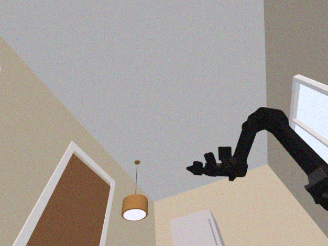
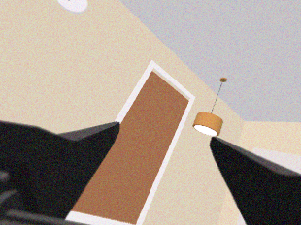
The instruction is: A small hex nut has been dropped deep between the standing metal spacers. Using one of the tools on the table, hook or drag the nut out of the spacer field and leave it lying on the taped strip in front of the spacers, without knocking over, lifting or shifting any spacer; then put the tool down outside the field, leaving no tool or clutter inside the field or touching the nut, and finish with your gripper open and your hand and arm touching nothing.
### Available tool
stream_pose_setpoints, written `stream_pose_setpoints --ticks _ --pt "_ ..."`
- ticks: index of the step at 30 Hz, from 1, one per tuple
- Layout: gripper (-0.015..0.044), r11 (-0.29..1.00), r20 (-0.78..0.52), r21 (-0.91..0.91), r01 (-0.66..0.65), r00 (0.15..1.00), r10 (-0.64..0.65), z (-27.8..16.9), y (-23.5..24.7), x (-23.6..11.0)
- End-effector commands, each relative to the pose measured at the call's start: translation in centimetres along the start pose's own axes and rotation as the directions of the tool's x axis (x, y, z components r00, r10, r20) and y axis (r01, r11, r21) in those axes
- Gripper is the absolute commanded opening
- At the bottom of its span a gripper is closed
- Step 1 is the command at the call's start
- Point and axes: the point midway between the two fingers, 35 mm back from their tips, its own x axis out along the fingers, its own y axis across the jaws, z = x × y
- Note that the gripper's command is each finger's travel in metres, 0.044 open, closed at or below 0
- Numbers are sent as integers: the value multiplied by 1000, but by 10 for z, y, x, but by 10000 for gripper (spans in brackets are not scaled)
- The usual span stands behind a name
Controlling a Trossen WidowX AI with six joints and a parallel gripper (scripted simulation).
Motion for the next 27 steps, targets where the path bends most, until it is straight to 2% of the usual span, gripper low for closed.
stream_pose_setpoints --ticks 1,7,13,22,27 --pt "440 996 -85 91 4 996 4 -35 40 5" --pt "440 973 -261 231 -1 963 63 -92 121 -2" --pt "440 953 -436 301 -28 885 164 -136 207 -32" --pt "440 940 -660 308 -146 679 321 -178 324 -117" --pt "440 928 -746 277 -249 553 371 -189 366 -174"
